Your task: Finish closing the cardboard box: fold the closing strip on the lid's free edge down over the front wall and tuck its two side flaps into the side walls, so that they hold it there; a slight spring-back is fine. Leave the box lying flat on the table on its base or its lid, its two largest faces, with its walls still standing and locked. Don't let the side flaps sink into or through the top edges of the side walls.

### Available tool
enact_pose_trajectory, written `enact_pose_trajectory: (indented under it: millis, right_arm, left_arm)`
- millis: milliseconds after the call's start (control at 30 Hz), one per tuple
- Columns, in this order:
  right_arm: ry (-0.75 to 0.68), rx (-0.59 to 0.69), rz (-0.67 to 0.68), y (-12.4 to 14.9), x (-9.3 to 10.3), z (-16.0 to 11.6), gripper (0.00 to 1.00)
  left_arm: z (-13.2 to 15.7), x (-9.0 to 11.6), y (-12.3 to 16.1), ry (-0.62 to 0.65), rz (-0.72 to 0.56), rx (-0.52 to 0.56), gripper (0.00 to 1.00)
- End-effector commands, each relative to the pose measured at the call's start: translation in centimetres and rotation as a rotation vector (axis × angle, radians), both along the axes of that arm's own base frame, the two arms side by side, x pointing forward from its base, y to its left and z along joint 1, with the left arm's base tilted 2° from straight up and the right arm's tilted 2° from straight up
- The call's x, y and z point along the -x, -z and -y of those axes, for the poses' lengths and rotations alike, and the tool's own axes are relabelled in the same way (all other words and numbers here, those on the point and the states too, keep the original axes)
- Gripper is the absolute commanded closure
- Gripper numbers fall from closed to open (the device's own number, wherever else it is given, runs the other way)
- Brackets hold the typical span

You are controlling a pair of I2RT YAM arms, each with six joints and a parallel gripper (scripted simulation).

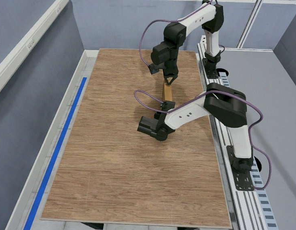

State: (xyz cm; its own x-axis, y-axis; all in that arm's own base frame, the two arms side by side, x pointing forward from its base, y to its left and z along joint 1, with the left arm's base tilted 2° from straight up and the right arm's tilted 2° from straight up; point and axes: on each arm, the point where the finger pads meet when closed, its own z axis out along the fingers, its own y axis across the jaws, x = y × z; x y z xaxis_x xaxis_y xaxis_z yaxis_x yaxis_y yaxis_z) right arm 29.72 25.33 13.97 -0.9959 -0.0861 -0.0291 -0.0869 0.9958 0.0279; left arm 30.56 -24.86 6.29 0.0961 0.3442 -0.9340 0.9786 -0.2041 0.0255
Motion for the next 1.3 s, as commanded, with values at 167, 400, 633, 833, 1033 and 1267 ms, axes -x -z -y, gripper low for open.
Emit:
enact_pose_trajectory:
  millis: [167, 400, 633, 833, 1033, 1267]
  right_arm:
    - [0.0, 0.027, -0.039, 1.1, 0.2, 0.5, 0.46]
    - [-0.001, 0.004, -0.011, 0.1, -0.4, 0.0, 0.46]
    - [0.0, 0.006, -0.015, 0.2, -0.5, 0.1, 0.46]
    - [-0.001, 0.007, -0.016, 0.3, -0.5, 0.1, 0.46]
    - [-0.001, 0.0, -0.007, 0.0, -0.8, -0.1, 0.46]
    - [-0.001, 0.019, -0.031, 0.7, -0.2, 0.4, 0.46]
  left_arm:
    - [0.3, 0.2, -1.5, 0.011, 0.049, 0.014, 0.55]
    - [0.3, 0.2, -1.5, 0.011, 0.049, 0.014, 0.55]
    - [0.3, 0.2, -1.5, 0.011, 0.049, 0.014, 0.55]
    - [0.3, 0.2, -1.5, 0.011, 0.049, 0.014, 0.55]
    - [0.3, 0.2, -1.5, 0.011, 0.049, 0.014, 0.55]
    - [0.3, 0.2, -1.5, 0.011, 0.049, 0.014, 0.55]
